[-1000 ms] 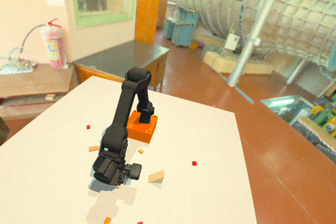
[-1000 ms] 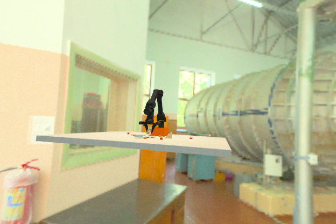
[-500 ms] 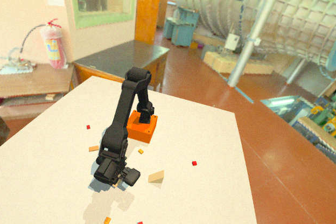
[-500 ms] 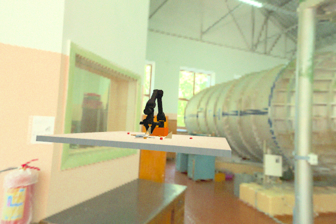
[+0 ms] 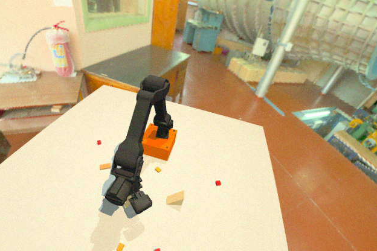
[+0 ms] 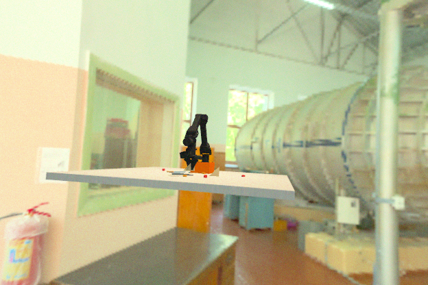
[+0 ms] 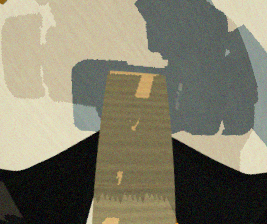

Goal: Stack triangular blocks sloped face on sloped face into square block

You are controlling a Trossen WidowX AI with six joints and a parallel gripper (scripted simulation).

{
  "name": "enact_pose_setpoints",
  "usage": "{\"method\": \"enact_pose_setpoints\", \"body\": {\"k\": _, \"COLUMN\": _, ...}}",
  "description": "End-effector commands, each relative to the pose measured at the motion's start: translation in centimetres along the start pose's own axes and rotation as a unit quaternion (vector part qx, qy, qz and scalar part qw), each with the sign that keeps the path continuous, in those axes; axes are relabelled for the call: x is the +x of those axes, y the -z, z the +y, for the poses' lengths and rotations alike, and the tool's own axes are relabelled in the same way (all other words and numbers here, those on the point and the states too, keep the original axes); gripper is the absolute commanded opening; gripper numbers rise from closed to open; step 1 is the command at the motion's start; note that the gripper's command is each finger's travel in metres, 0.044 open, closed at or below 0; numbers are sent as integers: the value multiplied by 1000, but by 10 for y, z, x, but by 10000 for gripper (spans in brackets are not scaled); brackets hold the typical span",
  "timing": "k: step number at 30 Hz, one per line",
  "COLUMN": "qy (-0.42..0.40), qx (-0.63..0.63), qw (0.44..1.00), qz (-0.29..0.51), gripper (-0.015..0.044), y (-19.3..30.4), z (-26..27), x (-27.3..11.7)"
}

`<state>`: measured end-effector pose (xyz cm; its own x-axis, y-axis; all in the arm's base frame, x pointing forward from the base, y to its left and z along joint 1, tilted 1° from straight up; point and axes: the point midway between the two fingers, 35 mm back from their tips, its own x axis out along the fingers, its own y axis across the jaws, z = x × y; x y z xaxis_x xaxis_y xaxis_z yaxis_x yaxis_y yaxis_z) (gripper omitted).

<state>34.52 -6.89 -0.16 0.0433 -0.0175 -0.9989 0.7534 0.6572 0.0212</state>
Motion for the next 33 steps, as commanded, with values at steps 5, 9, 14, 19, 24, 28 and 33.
{"method": "enact_pose_setpoints", "body": {"k": 5, "qy": 2, "qx": 94, "qw": 996, "qz": -2, "gripper": 0, "y": -1, "z": 0, "x": 0}}
{"method": "enact_pose_setpoints", "body": {"k": 9, "qy": 2, "qx": 151, "qw": 988, "qz": -2, "gripper": 0, "y": -1, "z": -1, "x": 0}}
{"method": "enact_pose_setpoints", "body": {"k": 14, "qy": 2, "qx": 220, "qw": 975, "qz": -2, "gripper": 0, "y": -1, "z": -1, "x": 0}}
{"method": "enact_pose_setpoints", "body": {"k": 19, "qy": 2, "qx": 291, "qw": 957, "qz": -2, "gripper": 0, "y": 0, "z": -1, "x": 0}}
{"method": "enact_pose_setpoints", "body": {"k": 24, "qy": 2, "qx": 367, "qw": 930, "qz": -2, "gripper": 0, "y": 0, "z": -1, "x": 0}}
{"method": "enact_pose_setpoints", "body": {"k": 28, "qy": 2, "qx": 378, "qw": 926, "qz": -2, "gripper": 0, "y": 0, "z": -1, "x": 0}}
{"method": "enact_pose_setpoints", "body": {"k": 33, "qy": 2, "qx": 378, "qw": 926, "qz": -2, "gripper": 0, "y": 0, "z": -1, "x": 0}}
